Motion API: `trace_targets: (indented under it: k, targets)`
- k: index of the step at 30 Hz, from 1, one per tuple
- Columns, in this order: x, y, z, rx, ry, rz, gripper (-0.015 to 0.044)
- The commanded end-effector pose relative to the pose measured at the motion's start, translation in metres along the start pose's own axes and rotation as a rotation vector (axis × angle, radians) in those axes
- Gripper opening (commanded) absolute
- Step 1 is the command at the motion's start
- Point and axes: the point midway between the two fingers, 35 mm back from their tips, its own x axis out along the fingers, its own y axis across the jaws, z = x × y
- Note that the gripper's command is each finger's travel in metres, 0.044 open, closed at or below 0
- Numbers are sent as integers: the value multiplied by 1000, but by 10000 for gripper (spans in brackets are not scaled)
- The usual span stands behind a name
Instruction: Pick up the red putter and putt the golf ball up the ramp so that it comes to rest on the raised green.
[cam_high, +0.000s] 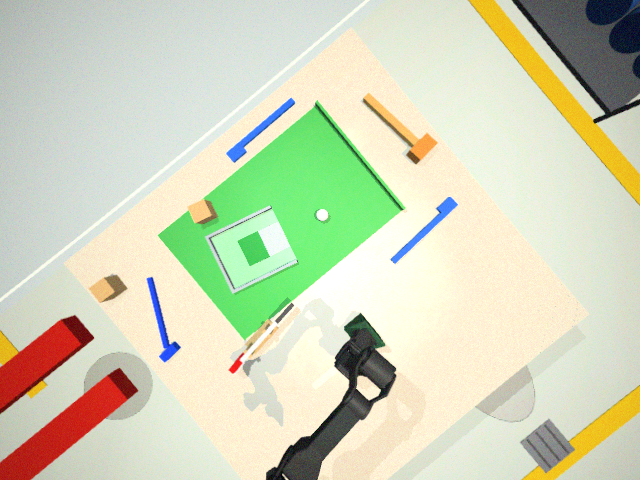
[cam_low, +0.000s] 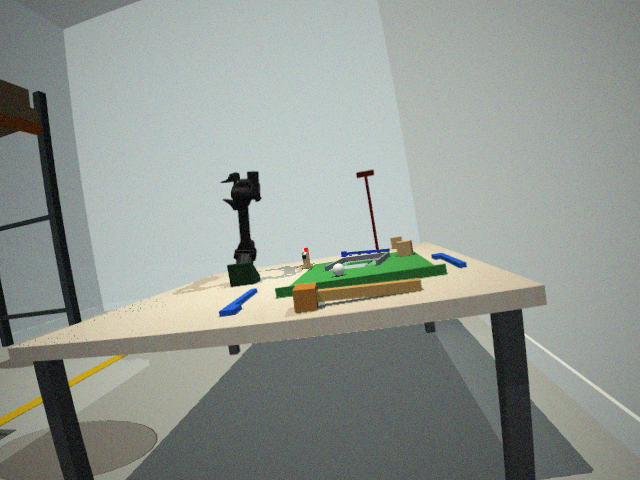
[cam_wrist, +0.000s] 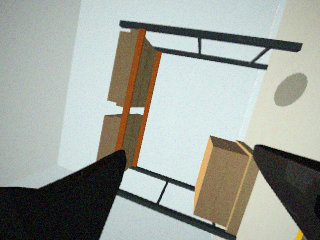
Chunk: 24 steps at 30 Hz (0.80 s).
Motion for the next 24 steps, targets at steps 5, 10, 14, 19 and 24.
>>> trace_targets:
  k: [5, 10, 14, 19, 24]
  targets:
    - [-5, -87, 41, -161, -113, -298, 440]
    - [-25, -137, 62, -244, -148, -483, 440]
    - [-54, -176, 79, -297, -176, -654, 440]
    - [-109, -221, 99, -342, -210, -895, 440]
    - [-178, -253, 109, -363, -225, -1138, 440]
